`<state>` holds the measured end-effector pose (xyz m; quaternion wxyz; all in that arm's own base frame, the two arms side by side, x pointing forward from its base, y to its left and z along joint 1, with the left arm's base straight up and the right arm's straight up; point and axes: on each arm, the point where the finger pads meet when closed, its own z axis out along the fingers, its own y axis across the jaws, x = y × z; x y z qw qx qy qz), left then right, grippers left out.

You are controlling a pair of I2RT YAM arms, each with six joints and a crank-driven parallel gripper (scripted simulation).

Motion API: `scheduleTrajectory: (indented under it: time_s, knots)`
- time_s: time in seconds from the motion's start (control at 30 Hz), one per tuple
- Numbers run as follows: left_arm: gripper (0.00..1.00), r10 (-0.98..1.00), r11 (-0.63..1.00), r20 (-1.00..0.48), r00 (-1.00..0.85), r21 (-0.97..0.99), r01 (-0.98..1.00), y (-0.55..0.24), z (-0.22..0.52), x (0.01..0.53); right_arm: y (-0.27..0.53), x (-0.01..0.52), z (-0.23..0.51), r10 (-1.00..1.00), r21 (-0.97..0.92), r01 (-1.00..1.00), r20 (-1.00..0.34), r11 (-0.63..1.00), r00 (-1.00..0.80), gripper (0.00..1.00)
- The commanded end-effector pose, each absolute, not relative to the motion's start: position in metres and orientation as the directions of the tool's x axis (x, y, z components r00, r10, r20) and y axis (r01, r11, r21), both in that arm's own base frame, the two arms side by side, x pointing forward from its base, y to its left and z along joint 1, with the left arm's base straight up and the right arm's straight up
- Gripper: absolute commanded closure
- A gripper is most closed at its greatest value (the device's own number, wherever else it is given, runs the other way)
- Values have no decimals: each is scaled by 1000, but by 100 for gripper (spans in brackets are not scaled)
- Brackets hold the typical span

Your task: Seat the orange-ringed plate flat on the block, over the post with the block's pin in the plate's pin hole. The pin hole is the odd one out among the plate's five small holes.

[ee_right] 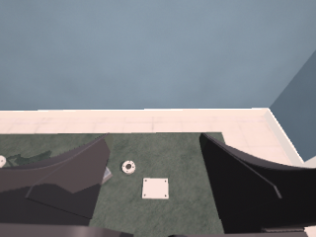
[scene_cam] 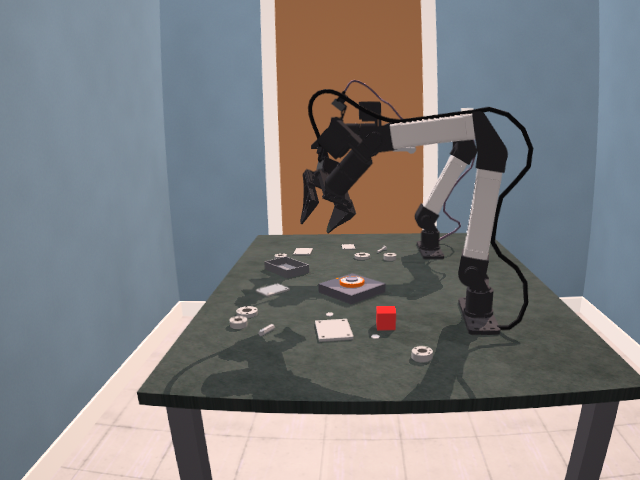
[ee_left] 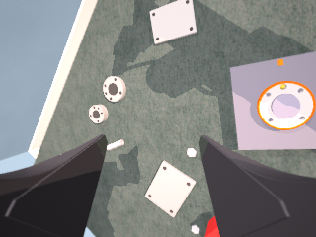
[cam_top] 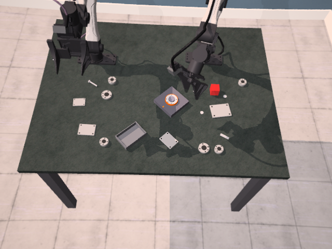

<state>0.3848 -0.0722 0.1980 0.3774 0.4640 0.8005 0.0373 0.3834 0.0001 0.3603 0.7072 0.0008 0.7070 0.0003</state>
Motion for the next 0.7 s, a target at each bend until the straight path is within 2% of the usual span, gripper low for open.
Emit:
scheduleTrajectory:
  time_s: [0.0, 0.23, 0.3, 0.4, 0.5, 0.67]
  knots:
    - [15, 627, 743, -712, -316, 424, 518, -61, 235, 401, -1, 379, 366, -6, -6, 0, -1000, 1000, 11, 0]
    - [15, 398, 903, -875, -276, 321, 286, -39, 282, 402, -5, 379, 366, -7, -7, 9, -1000, 1000, 13, 0]
    - [15, 398, 903, -875, -276, 321, 286, -39, 282, 402, -5, 379, 366, -7, -7, 9, -1000, 1000, 13, 0]
    - [15, 260, 961, -942, -214, 231, 152, -25, 302, 400, -6, 375, 370, -8, -8, 11, -1000, 1000, 24, 0]
    - [15, 164, 984, -975, -148, 152, 90, -19, 322, 396, 0, 382, 354, -7, -7, -1, -1000, 1000, -19, 0]
    - [15, 6, 1000, -1000, -17, 6, -3, -5, 354, 386, 0, 380, 362, -7, -7, -4, -1000, 1000, 10, 0]
